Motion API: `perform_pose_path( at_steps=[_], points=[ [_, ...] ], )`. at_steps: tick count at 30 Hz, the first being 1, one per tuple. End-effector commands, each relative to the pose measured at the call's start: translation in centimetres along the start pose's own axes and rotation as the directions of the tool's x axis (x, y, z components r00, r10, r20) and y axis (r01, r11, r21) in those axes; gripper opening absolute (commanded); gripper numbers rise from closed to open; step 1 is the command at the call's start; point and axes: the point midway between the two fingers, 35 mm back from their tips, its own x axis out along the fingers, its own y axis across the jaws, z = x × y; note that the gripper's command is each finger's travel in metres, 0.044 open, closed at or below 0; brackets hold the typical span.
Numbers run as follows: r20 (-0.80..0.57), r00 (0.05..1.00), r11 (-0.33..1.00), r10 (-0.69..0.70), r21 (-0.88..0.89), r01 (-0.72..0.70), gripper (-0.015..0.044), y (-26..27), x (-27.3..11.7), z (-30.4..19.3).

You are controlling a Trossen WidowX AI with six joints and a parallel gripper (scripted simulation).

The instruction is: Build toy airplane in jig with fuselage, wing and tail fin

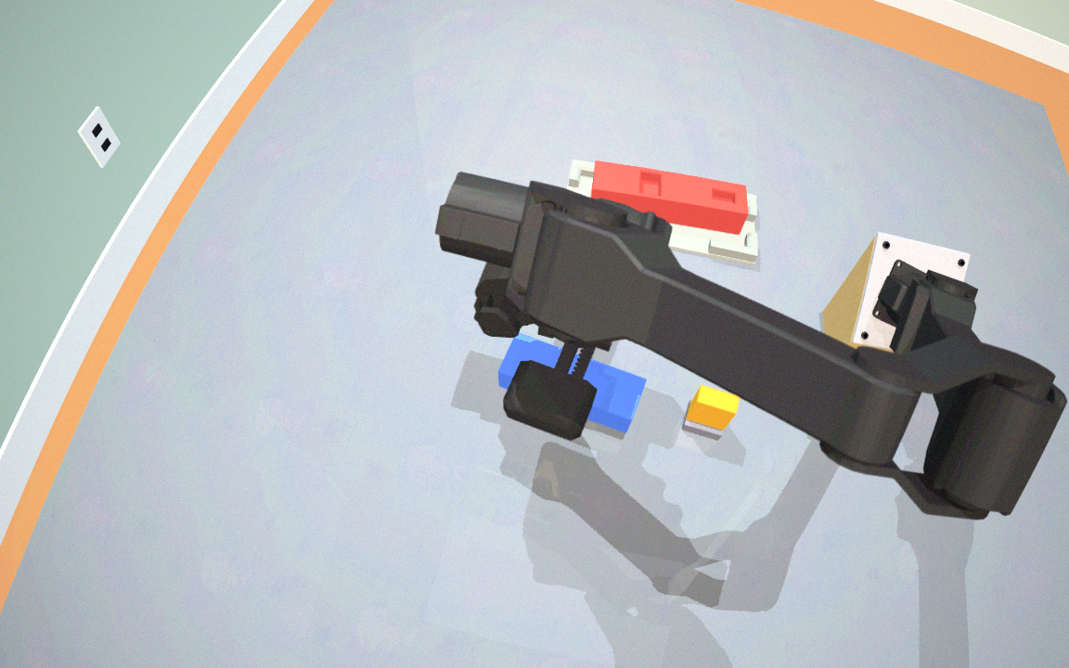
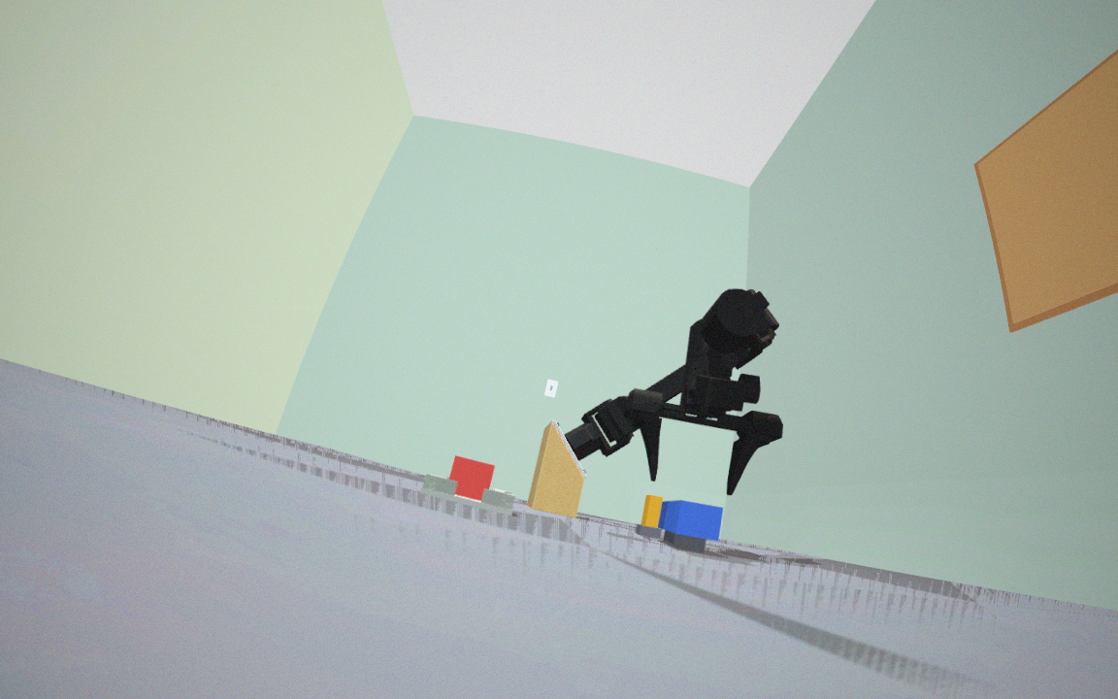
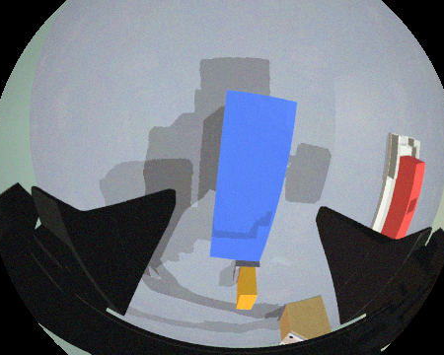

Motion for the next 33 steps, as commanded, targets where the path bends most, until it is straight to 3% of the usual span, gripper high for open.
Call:
perform_pose_path(
  at_steps=[1, 28, 33],
  points=[
    [-0.001, 1.0, 1.0, 0.003, 0.006, -0.003, 0.044, 0.0, 0.6, 0.0],
    [-0.001, 1.0, 1.0, 0.005, 0.006, -0.005, 0.044, 0.0, 4.6, -0.1],
    [-0.001, 1.0, 1.0, 0.005, 0.006, -0.005, 0.0309, 0.0, 4.6, -0.1]
  ],
)
